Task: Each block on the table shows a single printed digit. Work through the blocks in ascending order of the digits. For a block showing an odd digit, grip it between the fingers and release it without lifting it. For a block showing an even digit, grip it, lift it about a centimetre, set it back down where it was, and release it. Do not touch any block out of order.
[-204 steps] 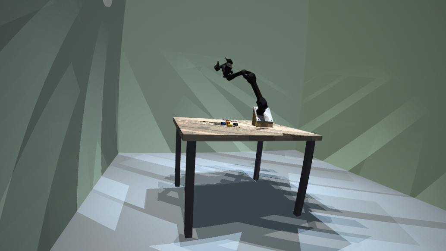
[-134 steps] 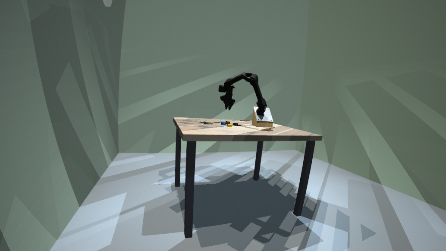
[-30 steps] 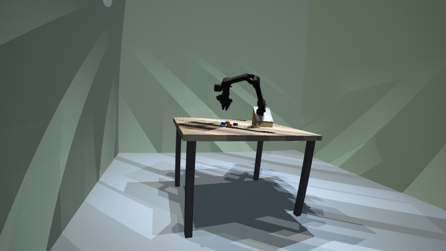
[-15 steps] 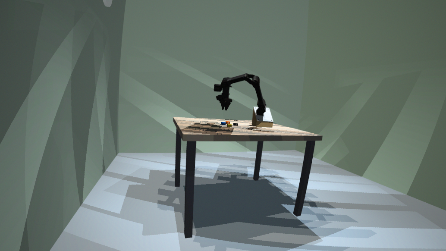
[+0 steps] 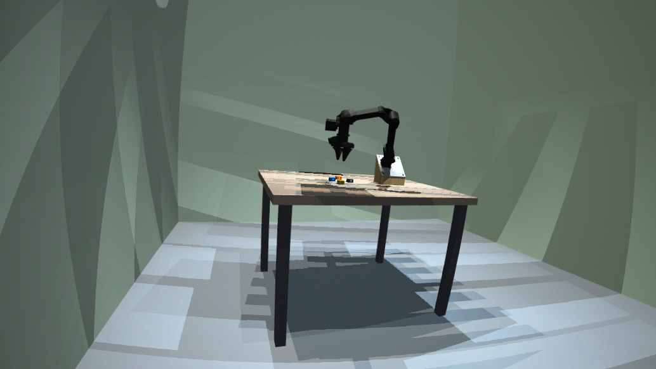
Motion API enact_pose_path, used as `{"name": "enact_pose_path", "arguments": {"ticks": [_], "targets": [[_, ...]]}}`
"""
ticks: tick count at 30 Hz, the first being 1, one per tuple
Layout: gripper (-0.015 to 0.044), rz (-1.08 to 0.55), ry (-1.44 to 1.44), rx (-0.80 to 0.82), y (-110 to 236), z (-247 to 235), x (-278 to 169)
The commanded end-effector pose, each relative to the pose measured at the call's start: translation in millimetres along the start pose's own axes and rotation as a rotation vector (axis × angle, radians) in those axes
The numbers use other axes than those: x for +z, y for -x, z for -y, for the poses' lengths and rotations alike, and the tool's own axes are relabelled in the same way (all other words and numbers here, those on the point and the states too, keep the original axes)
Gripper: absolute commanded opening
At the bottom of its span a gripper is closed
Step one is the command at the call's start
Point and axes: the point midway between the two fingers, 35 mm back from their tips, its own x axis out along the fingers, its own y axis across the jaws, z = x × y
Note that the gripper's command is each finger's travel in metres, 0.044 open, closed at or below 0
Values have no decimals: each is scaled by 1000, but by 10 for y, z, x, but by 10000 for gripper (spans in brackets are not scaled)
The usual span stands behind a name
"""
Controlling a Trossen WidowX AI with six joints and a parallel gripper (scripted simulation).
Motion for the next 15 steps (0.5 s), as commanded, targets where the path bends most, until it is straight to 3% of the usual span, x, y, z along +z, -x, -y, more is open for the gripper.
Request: {"name": "enact_pose_path", "arguments": {"ticks": [1,3,8,15], "targets": [[400,-11,-28,6,-25,-9,-46],[400,-12,-28,5,-133,-9,-38],[400,-10,-27,10,-806,-22,-52],[400,-10,-27,10,-842,-24,-55]]}}
